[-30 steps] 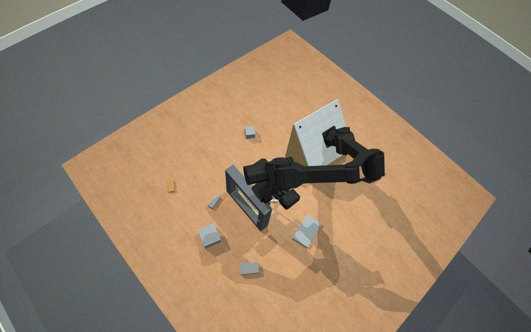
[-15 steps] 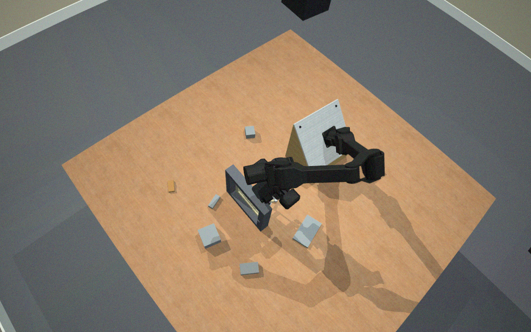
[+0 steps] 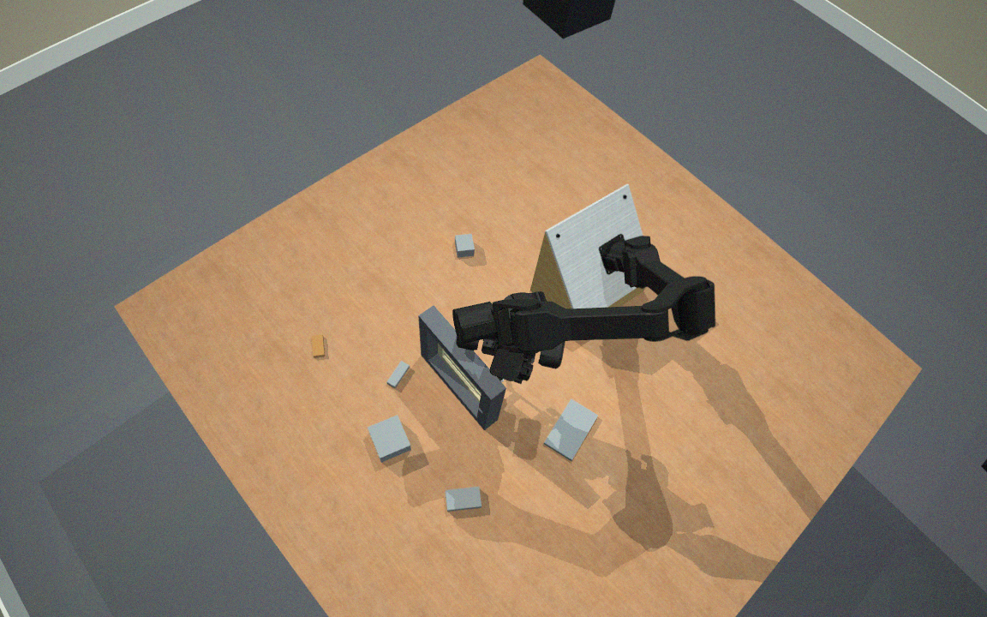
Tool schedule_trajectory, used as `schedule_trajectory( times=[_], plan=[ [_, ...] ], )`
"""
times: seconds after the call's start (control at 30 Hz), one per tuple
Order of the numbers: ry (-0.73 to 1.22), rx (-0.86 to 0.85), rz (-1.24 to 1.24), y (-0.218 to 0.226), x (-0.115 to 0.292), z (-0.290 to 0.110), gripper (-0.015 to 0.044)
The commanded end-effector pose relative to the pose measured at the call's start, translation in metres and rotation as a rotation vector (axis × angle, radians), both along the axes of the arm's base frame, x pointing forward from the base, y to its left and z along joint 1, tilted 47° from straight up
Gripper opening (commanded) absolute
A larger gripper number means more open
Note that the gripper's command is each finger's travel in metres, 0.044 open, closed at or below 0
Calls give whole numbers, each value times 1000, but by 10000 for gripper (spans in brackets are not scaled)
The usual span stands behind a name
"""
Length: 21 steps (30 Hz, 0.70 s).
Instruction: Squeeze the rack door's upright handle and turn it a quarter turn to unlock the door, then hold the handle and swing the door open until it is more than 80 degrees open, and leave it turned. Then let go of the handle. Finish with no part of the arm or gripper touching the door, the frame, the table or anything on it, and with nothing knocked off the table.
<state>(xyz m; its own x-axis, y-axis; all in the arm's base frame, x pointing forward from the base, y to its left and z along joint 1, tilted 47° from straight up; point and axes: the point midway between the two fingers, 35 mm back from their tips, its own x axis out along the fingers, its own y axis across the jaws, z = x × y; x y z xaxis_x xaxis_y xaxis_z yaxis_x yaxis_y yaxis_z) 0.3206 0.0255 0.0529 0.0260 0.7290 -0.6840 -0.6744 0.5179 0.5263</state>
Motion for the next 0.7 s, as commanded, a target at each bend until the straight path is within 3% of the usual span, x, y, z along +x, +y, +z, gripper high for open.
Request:
schedule_trajectory(
  times=[0.0, 0.67],
  plan=[
    [-138, -9, 133, 0, 0, -1, 16],
    [-855, -31, 808, 1, 0, -1, 16]
  ],
)
